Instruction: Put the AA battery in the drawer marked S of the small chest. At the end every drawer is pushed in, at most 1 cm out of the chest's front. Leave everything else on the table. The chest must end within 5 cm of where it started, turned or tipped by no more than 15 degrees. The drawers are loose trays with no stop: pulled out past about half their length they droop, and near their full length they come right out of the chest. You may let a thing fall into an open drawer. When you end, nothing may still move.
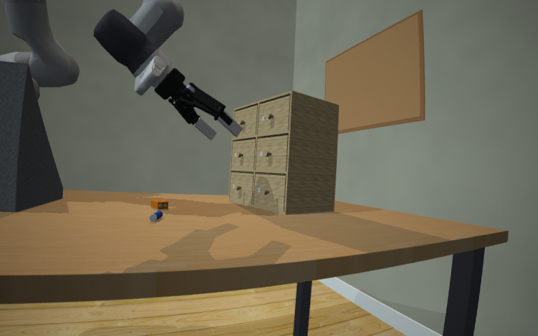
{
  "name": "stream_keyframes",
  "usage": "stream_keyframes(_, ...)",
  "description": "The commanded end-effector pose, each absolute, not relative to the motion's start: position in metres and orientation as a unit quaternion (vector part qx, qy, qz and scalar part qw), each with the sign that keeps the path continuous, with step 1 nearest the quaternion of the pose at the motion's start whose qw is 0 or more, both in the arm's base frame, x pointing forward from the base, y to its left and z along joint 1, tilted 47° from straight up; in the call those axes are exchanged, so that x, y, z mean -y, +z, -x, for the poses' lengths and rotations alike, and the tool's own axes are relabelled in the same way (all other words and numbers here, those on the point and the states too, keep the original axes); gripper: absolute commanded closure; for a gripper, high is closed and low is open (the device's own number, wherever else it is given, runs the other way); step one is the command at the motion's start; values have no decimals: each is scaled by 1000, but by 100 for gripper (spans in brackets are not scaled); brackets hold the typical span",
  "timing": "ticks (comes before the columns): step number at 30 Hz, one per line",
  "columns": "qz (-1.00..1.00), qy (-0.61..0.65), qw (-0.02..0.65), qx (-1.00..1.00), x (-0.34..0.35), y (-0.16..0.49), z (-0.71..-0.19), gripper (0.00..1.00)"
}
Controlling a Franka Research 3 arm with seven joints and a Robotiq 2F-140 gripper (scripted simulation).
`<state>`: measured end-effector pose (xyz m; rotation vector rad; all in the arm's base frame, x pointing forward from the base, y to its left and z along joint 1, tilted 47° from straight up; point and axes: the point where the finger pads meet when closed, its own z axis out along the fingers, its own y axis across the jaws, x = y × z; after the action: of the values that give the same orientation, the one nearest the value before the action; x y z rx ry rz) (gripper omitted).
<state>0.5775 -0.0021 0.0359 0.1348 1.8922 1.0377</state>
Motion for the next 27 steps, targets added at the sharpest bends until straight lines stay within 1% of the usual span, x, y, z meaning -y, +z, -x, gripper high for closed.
stream_keyframes(1,-53,419,474,-773,4,36,-578,0)
stream_keyframes(14,-64,415,493,-762,0,33,-583,0)
stream_keyframes(27,-65,415,493,-762,0,33,-583,0)
